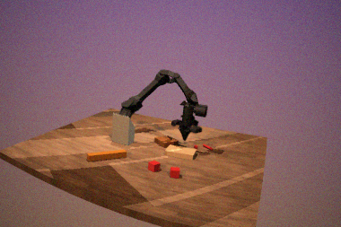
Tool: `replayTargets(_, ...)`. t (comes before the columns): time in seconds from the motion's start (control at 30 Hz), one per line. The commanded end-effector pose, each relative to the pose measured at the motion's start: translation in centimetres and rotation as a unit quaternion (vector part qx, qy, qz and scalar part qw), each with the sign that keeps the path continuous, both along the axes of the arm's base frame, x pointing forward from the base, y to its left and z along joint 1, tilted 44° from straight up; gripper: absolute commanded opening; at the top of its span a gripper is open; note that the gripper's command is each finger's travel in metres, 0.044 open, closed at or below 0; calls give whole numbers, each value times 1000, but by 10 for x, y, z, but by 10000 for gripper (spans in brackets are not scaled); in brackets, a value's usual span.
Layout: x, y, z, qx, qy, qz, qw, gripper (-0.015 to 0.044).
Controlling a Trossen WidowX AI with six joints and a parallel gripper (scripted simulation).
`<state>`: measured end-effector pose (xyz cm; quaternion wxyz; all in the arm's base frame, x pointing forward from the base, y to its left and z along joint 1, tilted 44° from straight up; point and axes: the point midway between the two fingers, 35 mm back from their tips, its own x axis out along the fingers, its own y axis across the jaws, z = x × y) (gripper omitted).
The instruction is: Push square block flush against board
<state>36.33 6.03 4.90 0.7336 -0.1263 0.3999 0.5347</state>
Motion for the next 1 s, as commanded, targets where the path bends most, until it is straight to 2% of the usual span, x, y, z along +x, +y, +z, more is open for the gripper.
replayTargets(0.0, -2, -7, -9, 6, 55, -55, 997, 0)
replayTargets(0.47, -6, -30, -31, 28, 217, -229, 949, 0)
replayTargets(0.97, -13, -53, -54, 52, 376, -399, 835, 0)
